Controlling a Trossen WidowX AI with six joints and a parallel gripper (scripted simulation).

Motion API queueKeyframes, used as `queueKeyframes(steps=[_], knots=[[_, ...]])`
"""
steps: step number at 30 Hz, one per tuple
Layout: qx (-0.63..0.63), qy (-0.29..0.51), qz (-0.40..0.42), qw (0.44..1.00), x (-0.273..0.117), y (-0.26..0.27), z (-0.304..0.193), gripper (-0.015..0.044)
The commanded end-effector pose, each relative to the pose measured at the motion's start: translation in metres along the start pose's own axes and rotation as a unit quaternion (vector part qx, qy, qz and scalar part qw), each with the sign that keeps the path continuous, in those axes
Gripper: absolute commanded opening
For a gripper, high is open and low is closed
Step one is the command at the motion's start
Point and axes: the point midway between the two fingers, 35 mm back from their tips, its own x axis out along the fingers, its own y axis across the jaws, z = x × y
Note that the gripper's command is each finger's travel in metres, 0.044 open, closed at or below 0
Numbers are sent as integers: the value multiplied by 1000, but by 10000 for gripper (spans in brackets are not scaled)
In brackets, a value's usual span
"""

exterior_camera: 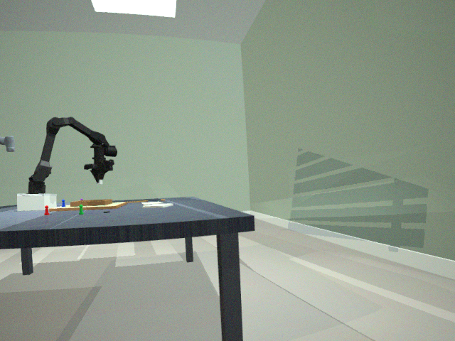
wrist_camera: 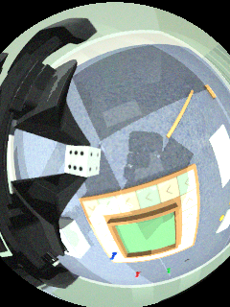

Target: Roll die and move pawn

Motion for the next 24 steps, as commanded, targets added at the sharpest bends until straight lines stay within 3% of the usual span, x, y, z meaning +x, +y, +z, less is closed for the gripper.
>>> queueKeyframes(steps=[1,24], knots=[[-17,2,-1,1000,4,-15,15,0],[-137,0,-6,991,25,-113,85,0]])
